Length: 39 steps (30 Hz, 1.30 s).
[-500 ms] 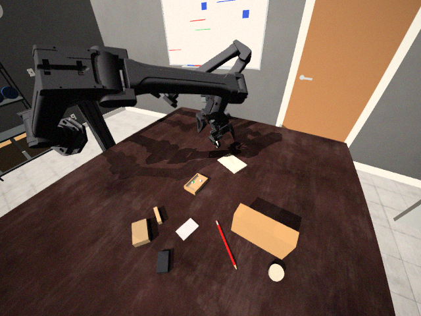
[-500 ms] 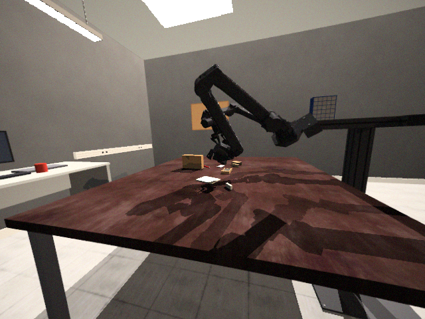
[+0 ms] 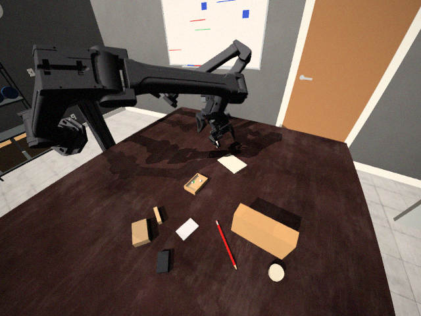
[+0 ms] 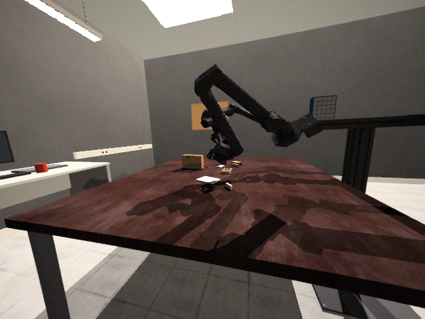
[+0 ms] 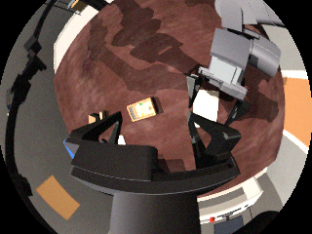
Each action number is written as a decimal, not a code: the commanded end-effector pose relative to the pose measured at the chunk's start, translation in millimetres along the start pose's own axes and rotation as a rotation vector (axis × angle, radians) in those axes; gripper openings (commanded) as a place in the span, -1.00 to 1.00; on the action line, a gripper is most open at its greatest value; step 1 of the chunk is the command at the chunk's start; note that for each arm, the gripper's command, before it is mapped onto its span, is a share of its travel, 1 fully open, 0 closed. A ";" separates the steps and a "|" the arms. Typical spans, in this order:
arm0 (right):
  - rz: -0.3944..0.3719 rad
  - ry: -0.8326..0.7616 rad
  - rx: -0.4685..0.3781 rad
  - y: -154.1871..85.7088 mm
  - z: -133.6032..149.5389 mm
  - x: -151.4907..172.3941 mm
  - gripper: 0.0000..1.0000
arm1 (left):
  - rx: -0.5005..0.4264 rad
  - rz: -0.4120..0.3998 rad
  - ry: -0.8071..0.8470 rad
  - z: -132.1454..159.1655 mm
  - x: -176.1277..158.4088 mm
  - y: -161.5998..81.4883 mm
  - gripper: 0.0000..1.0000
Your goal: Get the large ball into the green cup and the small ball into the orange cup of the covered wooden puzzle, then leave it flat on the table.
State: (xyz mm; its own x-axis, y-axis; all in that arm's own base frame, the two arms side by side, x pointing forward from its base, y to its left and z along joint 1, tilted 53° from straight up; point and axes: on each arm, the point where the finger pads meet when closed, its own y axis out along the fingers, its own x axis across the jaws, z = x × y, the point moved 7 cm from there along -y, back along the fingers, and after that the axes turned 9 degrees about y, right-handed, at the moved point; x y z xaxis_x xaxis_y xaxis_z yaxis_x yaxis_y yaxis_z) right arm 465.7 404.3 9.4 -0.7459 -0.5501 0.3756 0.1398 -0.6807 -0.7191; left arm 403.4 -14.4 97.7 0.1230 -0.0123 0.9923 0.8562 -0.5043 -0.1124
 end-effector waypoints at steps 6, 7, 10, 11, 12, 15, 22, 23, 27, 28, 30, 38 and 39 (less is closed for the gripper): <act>0.021 0.006 -0.001 -10.7 1.2 -1.9 1.00 | -0.002 -0.002 0.001 -1.0 1.2 -0.2 1.00; 0.021 0.006 -0.001 -10.7 1.2 -1.9 1.00 | -0.001 -0.003 0.000 -0.6 1.4 -0.2 1.00; 0.021 0.006 -0.001 -10.7 1.2 -1.9 1.00 | 0.006 -0.005 -0.003 1.8 2.9 -0.7 1.00; 0.021 0.006 -0.001 -10.7 1.2 -1.9 1.00 | 0.010 -0.006 -0.005 3.2 3.6 -0.9 1.00; 0.021 0.006 -0.001 -10.7 1.2 -1.9 1.00 | 0.015 -0.007 -0.007 4.8 4.6 -1.3 1.00; 0.021 0.006 -0.001 -10.7 1.2 -1.9 1.00 | 0.034 -0.013 -0.017 11.5 8.6 -2.7 1.00; 0.021 0.006 -0.001 -10.7 1.2 -1.9 1.00 | 0.088 -0.030 -0.043 30.2 19.9 -7.7 1.00; 0.021 0.006 -0.001 -10.7 1.2 -1.9 1.00 | 0.102 -0.034 -0.050 35.2 23.0 -9.2 1.00; 0.021 0.006 -0.001 -10.7 1.2 -1.9 1.00 | 0.170 -0.059 -0.084 58.8 38.1 -18.0 1.00; 0.021 0.006 -0.001 -10.7 1.2 -1.9 1.00 | 0.190 -0.067 -0.093 65.6 42.7 -21.0 1.00; 0.021 0.006 -0.001 -10.7 1.2 -1.9 1.00 | 0.233 -0.084 -0.114 80.3 52.7 -28.1 1.00; 0.021 0.006 -0.001 -10.7 1.2 -1.9 1.00 | 0.387 -0.156 -0.187 130.3 90.7 -61.4 1.00; 0.021 0.006 -0.001 -10.7 1.2 -1.9 1.00 | 0.416 -0.172 -0.200 139.1 98.1 -69.0 1.00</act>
State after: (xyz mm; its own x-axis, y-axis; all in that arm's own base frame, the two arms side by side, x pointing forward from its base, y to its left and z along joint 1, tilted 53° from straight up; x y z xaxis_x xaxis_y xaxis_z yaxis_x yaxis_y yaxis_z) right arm 465.7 404.3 9.4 -0.7459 -0.5501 0.3756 0.1398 -0.6807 -0.7191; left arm 428.9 117.1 177.5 0.0333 0.1631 0.9861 0.9887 -0.1494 -0.0087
